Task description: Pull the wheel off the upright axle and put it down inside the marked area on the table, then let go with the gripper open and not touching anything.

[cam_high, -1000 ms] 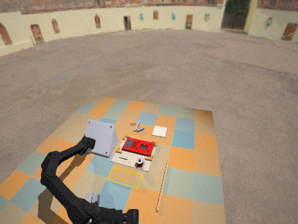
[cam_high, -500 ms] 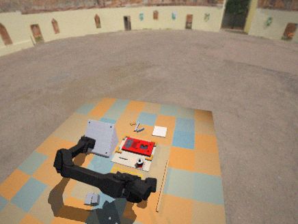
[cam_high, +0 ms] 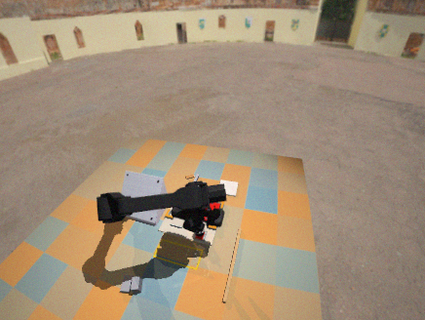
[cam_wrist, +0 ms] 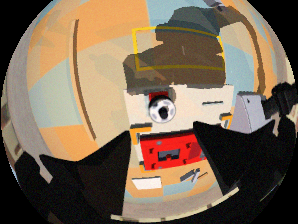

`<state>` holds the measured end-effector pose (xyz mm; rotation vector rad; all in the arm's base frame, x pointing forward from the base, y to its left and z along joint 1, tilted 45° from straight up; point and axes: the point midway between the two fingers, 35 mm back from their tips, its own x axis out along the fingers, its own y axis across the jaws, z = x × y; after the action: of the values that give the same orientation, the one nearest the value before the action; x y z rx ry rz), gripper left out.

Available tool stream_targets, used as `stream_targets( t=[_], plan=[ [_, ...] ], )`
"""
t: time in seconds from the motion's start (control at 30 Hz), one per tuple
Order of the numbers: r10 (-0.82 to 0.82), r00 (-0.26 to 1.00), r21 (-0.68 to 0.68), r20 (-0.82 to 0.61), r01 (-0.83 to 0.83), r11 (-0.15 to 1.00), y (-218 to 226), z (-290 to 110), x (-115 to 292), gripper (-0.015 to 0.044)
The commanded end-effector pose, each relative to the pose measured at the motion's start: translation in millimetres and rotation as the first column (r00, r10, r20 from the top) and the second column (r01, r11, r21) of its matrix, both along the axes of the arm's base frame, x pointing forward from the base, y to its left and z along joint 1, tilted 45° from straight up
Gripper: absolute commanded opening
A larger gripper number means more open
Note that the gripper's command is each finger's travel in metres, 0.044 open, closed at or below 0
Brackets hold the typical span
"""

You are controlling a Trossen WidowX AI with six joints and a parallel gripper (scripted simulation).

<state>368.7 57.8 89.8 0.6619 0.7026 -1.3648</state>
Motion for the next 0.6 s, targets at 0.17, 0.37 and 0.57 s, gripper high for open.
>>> stream_targets(
  t=[0.17,0.37,0.57],
  plan=[
    [-0.01,1.0,-0.09,0.012,0.011,0.996,16.7,-9.0,-14.5,0.03],
    [-0.01,1.0,-0.09,0.012,0.011,0.996,11.8,-3.7,-9.9,0.03],
    [-0.01,1.0,-0.089,0.012,0.011,0.996,4.1,-12.4,-7.8,0.03]
  ],
)
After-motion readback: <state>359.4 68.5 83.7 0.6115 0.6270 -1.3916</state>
